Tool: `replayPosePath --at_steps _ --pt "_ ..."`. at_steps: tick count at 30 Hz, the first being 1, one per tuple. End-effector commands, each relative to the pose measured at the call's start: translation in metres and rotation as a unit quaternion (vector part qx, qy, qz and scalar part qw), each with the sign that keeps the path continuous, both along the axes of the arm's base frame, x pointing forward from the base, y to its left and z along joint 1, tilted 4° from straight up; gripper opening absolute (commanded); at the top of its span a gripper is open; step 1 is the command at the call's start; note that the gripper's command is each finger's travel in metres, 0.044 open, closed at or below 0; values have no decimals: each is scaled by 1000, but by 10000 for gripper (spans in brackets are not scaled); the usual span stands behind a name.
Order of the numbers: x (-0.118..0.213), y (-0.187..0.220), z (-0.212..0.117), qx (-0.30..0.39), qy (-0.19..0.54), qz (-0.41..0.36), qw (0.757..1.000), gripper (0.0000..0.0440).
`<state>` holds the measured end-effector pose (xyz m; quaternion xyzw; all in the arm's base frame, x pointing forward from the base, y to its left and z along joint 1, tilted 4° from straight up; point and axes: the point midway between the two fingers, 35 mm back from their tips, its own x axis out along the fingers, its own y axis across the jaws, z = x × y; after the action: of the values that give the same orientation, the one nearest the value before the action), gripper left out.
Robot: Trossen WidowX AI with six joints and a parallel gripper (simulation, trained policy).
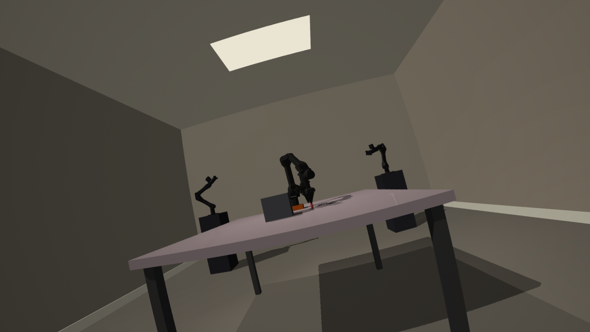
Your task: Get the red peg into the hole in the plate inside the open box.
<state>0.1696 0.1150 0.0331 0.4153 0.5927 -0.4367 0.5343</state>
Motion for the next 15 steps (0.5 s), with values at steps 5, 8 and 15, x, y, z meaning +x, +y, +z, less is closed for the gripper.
replayPosePath --at_steps 5,8,15 --pt "8 4 -8 1 -7 10 1000 126" --pt "11 6 -8 4 -9 18 1000 47" --pt "22 11 6 28 -31 15 999 0"
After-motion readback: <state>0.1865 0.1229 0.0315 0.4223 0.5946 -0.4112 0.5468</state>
